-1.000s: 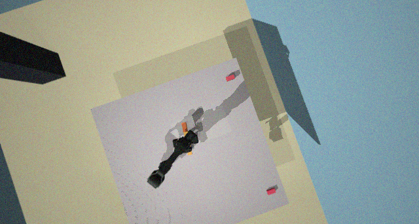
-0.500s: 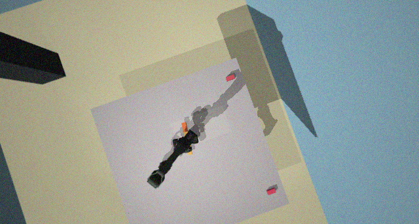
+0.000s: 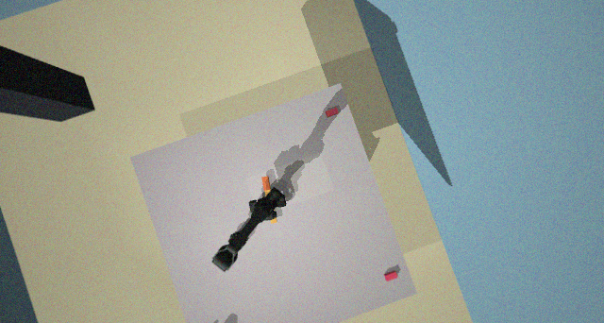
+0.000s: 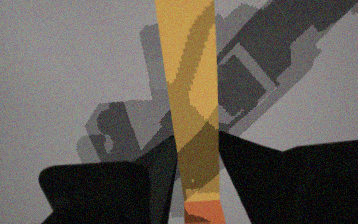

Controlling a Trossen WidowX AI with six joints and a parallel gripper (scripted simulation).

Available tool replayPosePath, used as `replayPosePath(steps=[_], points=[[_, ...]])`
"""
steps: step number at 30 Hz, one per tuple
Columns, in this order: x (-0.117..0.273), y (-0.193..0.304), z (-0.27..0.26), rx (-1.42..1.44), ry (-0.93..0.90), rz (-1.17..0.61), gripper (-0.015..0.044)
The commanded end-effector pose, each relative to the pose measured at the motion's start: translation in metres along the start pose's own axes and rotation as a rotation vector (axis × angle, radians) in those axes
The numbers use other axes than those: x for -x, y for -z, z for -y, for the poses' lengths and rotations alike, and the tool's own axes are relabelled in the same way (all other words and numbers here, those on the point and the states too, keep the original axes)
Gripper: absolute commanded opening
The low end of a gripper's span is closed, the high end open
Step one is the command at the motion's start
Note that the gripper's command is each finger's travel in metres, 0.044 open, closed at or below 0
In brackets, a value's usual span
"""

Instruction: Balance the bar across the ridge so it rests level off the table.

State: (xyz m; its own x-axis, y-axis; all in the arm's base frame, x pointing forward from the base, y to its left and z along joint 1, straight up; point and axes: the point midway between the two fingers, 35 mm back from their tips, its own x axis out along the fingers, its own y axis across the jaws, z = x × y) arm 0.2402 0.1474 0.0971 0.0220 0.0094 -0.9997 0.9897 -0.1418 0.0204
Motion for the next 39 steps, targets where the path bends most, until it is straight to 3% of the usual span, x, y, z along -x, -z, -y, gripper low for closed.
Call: replayPosePath(steps=[1, 39], points=[[-0.0008, 0.0007, 0.0003, 0.000, 0.002, -0.003, 0.0000], [-0.0040, 0.0003, 0.0006, 0.000, 0.002, -0.003, 0.0000]])
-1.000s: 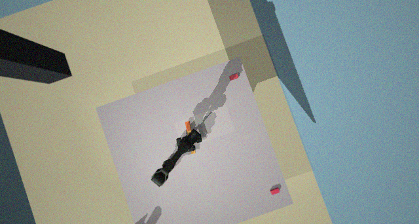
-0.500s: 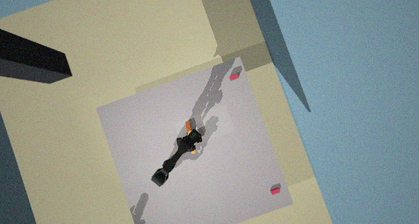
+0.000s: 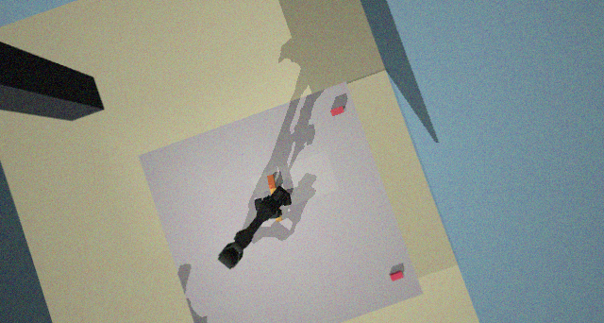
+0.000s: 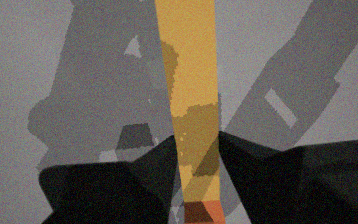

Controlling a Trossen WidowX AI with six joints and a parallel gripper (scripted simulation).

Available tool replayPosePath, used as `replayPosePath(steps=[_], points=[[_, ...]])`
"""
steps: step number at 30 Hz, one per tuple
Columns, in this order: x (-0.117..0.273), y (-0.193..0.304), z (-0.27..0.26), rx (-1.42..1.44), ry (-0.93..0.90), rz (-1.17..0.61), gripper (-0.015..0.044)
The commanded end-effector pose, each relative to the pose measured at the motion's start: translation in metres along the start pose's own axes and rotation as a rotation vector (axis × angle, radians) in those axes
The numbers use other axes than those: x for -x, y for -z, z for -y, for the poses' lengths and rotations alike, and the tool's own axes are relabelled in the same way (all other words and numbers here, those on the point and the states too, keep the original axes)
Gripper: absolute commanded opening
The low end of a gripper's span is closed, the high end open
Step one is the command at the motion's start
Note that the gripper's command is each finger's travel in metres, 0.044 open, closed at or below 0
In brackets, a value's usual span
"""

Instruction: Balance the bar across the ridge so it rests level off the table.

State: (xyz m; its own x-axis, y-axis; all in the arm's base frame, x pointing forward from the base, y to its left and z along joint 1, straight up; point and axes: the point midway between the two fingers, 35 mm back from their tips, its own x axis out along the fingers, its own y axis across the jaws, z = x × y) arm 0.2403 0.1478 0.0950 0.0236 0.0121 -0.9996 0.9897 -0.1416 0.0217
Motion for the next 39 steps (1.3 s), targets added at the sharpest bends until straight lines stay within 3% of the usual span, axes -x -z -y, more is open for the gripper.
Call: replayPosePath(steps=[1, 39], points=[[-0.0019, -0.0001, 0.0007, 0.000, 0.003, 0.000, 0.0000], [-0.0051, -0.0007, 0.0009, 0.000, 0.003, 0.000, 0.0000]])
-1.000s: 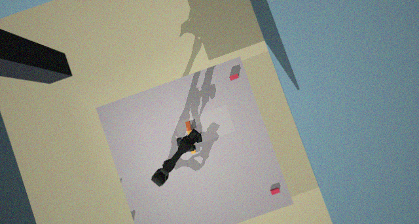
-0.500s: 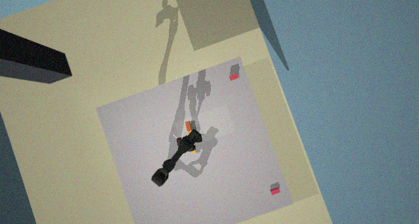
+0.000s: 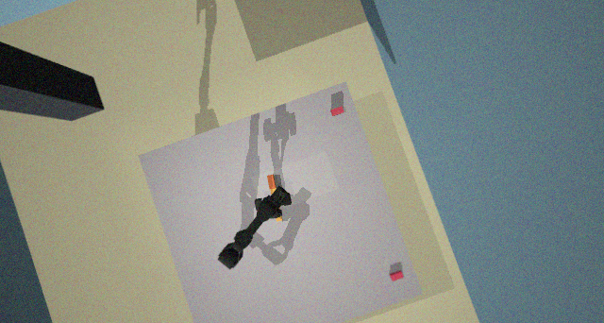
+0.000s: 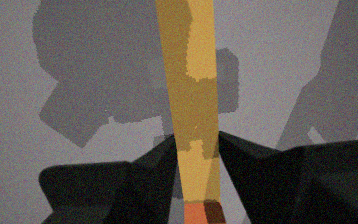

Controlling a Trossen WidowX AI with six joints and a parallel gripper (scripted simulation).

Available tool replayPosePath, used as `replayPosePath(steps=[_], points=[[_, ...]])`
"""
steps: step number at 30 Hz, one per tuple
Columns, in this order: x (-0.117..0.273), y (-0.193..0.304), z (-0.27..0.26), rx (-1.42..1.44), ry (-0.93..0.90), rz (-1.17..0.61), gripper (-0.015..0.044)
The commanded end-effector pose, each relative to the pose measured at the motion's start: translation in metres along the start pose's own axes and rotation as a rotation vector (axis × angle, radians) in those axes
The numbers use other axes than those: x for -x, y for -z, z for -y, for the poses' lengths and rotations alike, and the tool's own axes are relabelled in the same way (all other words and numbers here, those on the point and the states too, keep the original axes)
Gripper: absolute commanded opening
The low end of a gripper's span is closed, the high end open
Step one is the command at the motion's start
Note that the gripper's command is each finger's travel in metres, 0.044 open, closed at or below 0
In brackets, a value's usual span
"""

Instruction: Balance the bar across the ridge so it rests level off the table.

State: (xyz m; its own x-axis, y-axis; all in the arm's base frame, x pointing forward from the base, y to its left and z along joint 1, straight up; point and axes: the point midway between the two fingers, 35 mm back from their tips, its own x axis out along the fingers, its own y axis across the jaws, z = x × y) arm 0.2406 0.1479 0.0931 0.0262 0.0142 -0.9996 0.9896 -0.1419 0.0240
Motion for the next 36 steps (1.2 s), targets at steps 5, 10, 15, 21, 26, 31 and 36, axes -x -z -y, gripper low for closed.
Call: replayPosePath(steps=[5, 10, 15, 21, 26, 31, 36], points=[[-0.0037, -0.0009, 0.0012, 0.000, 0.005, 0.002, 0.0000], [-0.0032, -0.0010, 0.0012, 0.000, 0.005, 0.002, 0.0000], [-0.0006, -0.0010, 0.0012, 0.000, 0.005, 0.002, 0.0000], [-0.0008, -0.0010, 0.0011, 0.000, 0.005, 0.002, 0.0000], [-0.0008, -0.0010, 0.0011, 0.000, 0.005, 0.002, 0.0000], [-0.0008, -0.0010, 0.0011, 0.000, 0.005, 0.002, 0.0000], [-0.0008, -0.0010, 0.0011, 0.000, 0.005, 0.002, 0.0000]])
